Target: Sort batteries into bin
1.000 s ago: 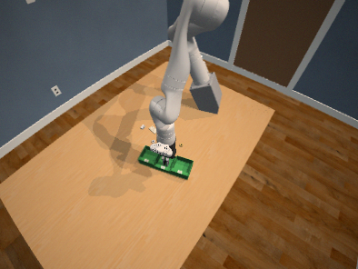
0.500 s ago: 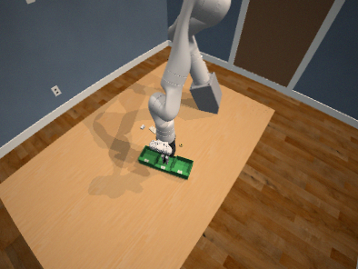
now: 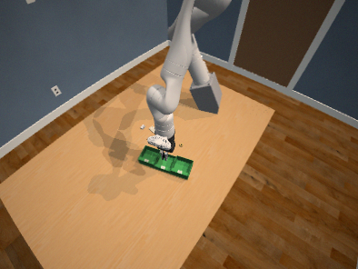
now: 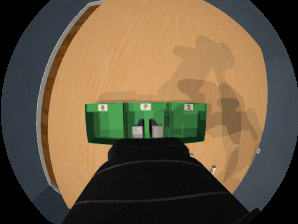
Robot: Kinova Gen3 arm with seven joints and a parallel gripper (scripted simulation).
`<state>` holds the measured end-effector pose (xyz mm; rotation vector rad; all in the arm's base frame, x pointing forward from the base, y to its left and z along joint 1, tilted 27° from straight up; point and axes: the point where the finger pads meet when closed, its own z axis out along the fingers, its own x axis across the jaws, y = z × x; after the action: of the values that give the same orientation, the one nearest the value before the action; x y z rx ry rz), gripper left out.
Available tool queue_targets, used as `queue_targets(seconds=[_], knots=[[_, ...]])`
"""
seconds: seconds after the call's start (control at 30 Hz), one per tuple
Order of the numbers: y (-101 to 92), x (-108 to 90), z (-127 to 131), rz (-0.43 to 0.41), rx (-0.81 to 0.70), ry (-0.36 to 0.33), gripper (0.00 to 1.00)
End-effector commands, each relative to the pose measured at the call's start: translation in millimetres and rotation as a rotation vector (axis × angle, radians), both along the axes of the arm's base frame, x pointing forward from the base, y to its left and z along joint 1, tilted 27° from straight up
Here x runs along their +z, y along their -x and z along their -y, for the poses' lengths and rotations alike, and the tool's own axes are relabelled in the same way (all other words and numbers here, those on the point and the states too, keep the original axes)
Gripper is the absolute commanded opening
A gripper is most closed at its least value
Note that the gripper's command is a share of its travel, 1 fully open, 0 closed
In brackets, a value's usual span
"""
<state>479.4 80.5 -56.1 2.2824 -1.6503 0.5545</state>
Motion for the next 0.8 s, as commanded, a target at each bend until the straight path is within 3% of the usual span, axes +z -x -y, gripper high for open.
queue_targets(seconds=[0.0,0.27,0.77], knots=[[-0.7,9.4,-12,0.008,0.013,-0.010,0.31],[-0.7,9.4,-12,0.008,0.013,-0.010,0.31],[19.8,-24.3,-76,0.008,0.013,-0.010,0.31]])
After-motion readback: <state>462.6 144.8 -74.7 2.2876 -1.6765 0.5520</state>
